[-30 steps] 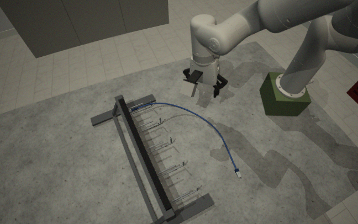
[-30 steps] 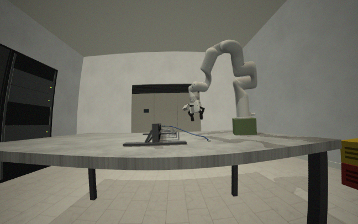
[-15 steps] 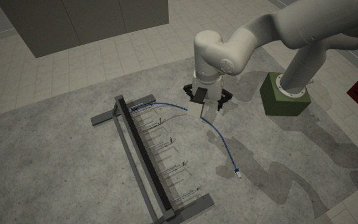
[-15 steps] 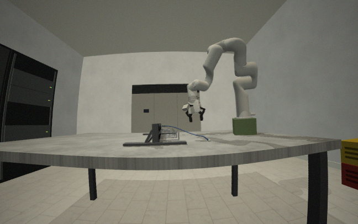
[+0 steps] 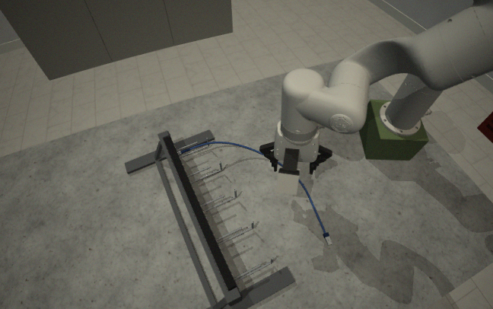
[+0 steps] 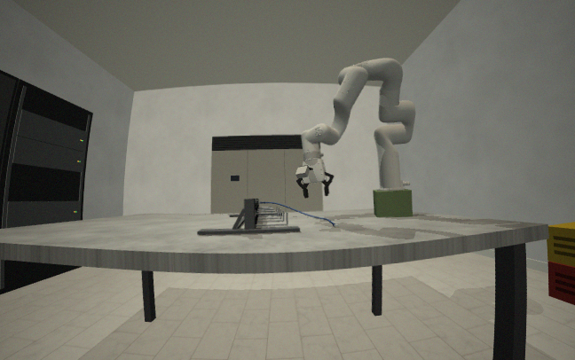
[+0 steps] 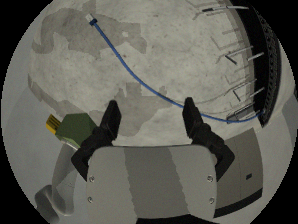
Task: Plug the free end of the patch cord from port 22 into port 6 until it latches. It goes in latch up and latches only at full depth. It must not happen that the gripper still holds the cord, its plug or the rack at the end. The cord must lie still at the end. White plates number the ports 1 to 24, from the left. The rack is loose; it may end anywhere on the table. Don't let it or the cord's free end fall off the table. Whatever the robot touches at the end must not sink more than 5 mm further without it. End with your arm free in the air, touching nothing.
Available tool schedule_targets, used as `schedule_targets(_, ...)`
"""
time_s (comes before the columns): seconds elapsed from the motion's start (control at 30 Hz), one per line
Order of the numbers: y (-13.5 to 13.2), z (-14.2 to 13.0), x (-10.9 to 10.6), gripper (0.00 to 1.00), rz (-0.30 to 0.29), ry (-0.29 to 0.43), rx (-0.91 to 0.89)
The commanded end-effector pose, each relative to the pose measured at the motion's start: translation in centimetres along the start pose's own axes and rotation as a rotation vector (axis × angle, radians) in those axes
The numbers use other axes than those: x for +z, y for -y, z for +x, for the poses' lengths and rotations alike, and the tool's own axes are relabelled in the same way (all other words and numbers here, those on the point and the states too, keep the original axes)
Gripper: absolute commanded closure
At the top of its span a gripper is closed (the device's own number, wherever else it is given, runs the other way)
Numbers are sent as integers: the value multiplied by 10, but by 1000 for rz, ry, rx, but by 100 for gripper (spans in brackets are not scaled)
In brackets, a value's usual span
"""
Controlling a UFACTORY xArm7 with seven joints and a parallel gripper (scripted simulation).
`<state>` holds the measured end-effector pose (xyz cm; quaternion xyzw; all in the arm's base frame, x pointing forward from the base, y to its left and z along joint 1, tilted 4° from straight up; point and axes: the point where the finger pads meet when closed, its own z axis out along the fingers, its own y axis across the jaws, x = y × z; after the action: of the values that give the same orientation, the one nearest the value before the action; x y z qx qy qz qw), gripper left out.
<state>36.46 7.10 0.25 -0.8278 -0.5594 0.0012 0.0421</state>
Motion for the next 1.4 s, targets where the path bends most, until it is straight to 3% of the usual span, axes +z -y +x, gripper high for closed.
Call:
schedule_targets(0.0, 15, 29, 3, 0, -17, 3, -81)
schedule_targets(0.17, 31, 52, 5, 0, -30, 4, -152)
schedule_targets(0.4, 31, 52, 5, 0, -30, 4, -152)
schedule_targets(0.43, 46, 72, 8, 0, -41, 3, -214)
schedule_targets(0.7, 46, 72, 8, 0, -41, 3, -214)
schedule_targets(0.77, 73, 102, 11, 0, -57, -3, -310)
schedule_targets(1.1, 73, 102, 11, 0, -57, -3, -310)
schedule_targets(1.17, 93, 119, 13, 0, -66, -9, -371)
schedule_targets(1.37, 93, 119, 13, 0, -66, -9, -371)
